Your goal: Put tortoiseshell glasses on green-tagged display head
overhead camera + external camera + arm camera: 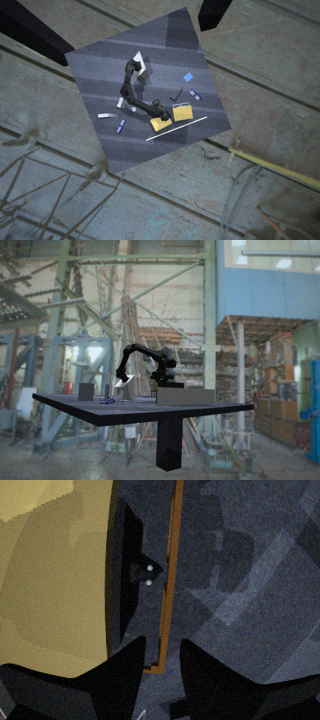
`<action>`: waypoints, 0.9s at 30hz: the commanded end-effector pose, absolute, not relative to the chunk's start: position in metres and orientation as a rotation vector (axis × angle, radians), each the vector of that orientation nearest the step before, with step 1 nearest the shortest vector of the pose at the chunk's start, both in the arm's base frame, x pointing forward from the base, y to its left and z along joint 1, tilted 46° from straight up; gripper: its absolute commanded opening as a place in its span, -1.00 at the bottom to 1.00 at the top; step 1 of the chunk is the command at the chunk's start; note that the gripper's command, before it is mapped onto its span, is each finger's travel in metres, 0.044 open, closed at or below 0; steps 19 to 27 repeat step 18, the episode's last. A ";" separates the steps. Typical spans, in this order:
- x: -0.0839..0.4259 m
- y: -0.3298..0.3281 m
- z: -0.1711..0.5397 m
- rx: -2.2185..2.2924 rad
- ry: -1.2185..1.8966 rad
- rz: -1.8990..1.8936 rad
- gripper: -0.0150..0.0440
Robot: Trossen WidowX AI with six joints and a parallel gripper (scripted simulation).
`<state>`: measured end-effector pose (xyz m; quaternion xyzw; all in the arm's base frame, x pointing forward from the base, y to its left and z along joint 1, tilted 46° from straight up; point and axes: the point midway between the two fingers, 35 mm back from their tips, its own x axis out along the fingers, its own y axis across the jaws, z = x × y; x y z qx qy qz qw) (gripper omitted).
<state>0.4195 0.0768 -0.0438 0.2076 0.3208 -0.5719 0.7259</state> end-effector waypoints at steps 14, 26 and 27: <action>0.373 0.073 -0.032 0.459 0.713 -1.275 -0.13; 0.361 0.074 -0.027 0.458 0.714 -1.275 -0.13; 0.361 0.074 -0.027 0.458 0.714 -1.275 -0.13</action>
